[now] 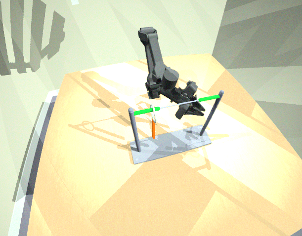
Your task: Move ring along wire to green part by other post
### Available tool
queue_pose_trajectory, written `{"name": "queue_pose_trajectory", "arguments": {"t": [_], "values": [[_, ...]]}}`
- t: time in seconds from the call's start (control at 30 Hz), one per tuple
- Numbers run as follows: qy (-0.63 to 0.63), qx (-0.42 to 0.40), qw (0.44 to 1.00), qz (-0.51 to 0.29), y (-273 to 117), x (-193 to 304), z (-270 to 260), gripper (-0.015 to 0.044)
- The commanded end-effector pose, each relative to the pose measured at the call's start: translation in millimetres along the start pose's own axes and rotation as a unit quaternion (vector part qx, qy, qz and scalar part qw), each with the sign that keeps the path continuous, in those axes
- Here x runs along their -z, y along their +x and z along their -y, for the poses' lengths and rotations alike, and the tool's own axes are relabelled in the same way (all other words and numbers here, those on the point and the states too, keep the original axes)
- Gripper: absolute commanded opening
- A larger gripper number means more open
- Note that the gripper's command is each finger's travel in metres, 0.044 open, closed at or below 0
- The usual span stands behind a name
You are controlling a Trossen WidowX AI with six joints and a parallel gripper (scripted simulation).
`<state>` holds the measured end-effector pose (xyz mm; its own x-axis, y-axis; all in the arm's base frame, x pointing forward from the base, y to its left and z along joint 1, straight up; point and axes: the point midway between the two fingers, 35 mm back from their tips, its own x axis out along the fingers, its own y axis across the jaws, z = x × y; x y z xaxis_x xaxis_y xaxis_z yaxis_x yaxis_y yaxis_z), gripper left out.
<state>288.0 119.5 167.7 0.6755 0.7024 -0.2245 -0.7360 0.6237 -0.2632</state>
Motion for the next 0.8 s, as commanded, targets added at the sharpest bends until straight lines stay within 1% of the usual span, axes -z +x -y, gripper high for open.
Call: {"name": "queue_pose_trajectory", "arguments": {"t": [0.0,0.37,0.77], "values": [[0.038,0.027,0.999,-0.007,-15,15,12,0.0160],[0.161,0.128,0.978,-0.017,-71,60,46,0.0160],[0.286,0.242,0.927,0.003,-132,104,61,0.0160]]}}
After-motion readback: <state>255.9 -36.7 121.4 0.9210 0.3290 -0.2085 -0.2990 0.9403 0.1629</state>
